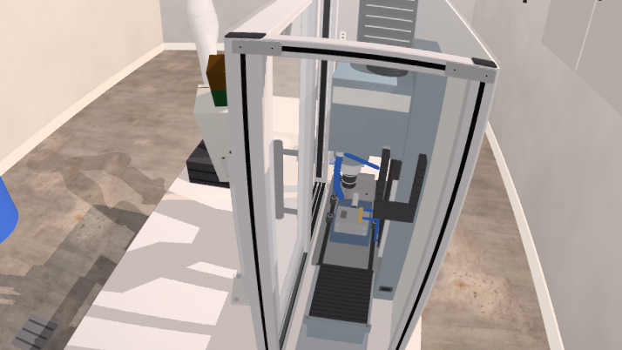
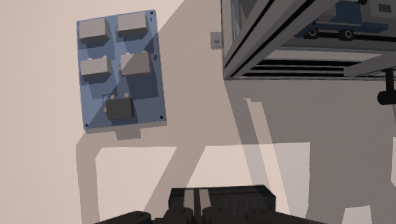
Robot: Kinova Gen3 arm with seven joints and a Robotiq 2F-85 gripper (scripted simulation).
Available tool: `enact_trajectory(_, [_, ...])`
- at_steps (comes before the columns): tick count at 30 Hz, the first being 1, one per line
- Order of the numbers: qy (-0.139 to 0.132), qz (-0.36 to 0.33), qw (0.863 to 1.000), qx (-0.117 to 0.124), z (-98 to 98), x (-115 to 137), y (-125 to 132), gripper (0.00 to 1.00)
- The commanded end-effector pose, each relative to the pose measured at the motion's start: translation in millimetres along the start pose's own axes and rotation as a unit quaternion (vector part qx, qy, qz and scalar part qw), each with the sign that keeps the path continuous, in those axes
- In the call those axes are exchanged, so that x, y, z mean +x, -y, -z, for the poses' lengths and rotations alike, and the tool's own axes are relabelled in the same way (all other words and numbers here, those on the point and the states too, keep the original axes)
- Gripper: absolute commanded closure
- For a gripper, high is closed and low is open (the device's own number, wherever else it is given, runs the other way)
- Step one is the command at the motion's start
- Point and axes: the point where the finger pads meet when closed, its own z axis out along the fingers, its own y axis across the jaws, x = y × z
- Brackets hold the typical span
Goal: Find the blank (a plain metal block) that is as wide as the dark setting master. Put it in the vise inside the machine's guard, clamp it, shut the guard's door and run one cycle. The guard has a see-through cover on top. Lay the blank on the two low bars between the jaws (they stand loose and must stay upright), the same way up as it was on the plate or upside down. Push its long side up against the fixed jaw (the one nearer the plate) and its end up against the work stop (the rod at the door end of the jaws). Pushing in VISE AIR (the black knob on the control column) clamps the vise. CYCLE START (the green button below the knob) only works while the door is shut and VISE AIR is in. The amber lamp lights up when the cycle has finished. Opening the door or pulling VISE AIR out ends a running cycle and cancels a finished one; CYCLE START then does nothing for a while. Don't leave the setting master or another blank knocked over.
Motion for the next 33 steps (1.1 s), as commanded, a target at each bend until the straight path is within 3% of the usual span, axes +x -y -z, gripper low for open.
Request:
enact_trajectory(1, [0.000, 0.000, 1.000, 0.000, 0.3, 0.2, 0.1, 0.90])
enact_trajectory(4, [0.000, 0.000, 1.000, 0.000, 0.3, 0.2, 0.1, 0.90])
enact_trajectory(9, [0.000, 0.000, 1.000, 0.000, 20.3, 0.2, 0.1, 0.90])
enact_trajectory(21, [0.000, 0.000, 1.000, 0.000, 20.3, 0.2, 0.1, 0.90])
enact_trajectory(26, [0.000, 0.000, 1.000, 0.000, 3.5, 0.2, 57.6, 0.90])
enact_trajectory(33, [0.000, 0.000, 1.000, 0.000, 3.5, 0.2, 57.6, 0.90])
